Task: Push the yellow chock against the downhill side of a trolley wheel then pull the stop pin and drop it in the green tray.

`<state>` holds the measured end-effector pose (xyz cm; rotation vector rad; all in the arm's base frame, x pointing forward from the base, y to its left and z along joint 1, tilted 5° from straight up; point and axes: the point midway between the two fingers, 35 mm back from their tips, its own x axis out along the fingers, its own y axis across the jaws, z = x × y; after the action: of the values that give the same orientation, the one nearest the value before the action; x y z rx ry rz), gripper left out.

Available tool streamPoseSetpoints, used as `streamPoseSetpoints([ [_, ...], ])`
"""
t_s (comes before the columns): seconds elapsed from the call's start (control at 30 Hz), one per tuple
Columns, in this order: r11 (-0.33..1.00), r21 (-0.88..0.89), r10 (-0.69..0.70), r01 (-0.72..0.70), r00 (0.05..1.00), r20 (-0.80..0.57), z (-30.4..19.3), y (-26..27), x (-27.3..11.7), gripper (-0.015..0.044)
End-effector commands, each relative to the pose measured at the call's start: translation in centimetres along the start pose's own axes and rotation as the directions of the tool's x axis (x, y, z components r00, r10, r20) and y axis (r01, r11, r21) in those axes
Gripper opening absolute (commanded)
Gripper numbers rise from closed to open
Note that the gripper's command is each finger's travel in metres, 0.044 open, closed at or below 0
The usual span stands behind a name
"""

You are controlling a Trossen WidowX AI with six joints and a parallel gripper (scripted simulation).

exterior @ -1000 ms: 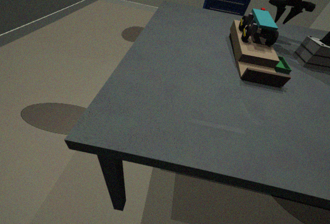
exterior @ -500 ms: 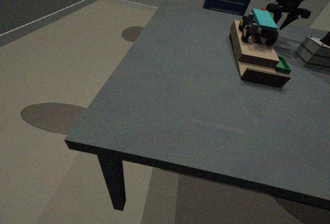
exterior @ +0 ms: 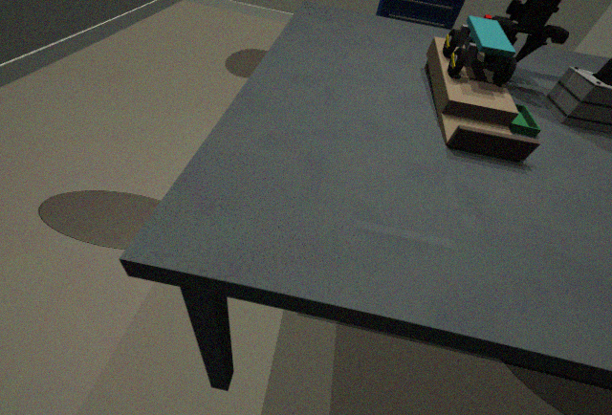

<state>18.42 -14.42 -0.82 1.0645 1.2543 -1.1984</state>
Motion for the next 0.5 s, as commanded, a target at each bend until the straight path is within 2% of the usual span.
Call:
streamPoseSetpoints([
  [0.0,1.000,-0.005,-0.007,0.007,1.000,-0.011,-0.27,-0.23,0.70,0.0190],
  [0.47,1.000,-0.005,-0.007,0.007,1.000,-0.011,-0.25,-0.21,1.56,0.0190],
])
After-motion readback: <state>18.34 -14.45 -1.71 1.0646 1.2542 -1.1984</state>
